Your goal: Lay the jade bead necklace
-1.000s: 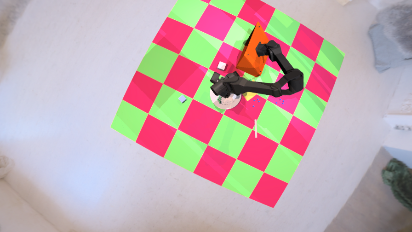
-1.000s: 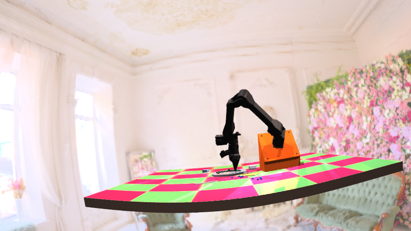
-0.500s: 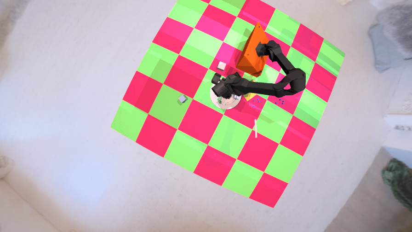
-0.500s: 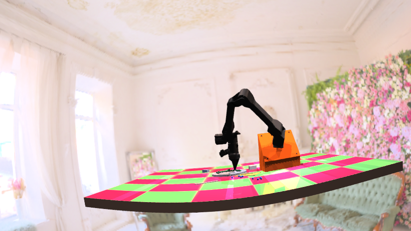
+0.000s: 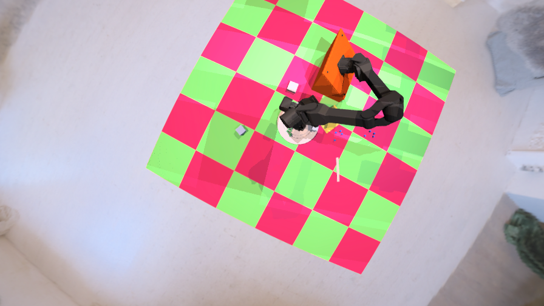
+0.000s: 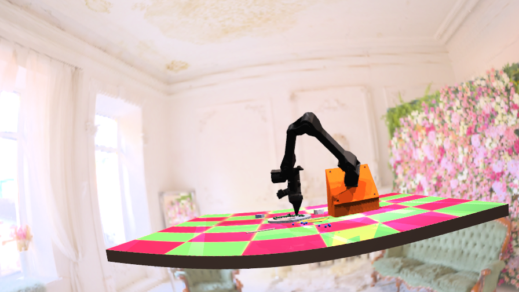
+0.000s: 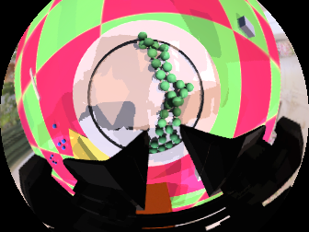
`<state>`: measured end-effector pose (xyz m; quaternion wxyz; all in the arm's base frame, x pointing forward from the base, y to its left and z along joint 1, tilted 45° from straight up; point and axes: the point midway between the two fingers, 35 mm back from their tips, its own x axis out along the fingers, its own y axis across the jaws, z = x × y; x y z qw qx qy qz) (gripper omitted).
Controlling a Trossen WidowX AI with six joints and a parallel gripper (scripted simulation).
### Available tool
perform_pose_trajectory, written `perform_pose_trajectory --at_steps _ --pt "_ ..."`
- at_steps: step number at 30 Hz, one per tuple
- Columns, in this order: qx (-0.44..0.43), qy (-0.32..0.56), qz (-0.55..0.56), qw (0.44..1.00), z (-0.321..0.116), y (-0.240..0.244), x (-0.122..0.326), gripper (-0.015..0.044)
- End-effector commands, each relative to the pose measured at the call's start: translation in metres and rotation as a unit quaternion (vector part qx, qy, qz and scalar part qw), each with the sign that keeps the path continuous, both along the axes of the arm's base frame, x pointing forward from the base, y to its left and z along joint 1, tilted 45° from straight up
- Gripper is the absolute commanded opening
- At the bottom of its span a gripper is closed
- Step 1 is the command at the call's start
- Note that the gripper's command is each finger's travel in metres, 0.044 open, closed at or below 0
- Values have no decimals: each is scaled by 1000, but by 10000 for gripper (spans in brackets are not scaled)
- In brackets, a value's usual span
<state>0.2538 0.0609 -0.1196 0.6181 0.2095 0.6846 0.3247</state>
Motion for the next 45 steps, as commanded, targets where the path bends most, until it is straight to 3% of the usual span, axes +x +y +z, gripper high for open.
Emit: perform_pose_trajectory --at_steps 1,7,30,32,37,42,45 --pt "0 0 0 1000 0 0 0 289" --pt "1 1 -1 1000 1 -1 0 440" --pt "2 1 -2 1000 1 -1 0 440" --pt "-4 26 -27 999 1 -3 3 387" --pt "-42 199 -207 957 0 -16 24 256" --pt "-78 366 -379 847 0 -31 44 125" --pt "-92 435 -450 775 1 -38 52 120"
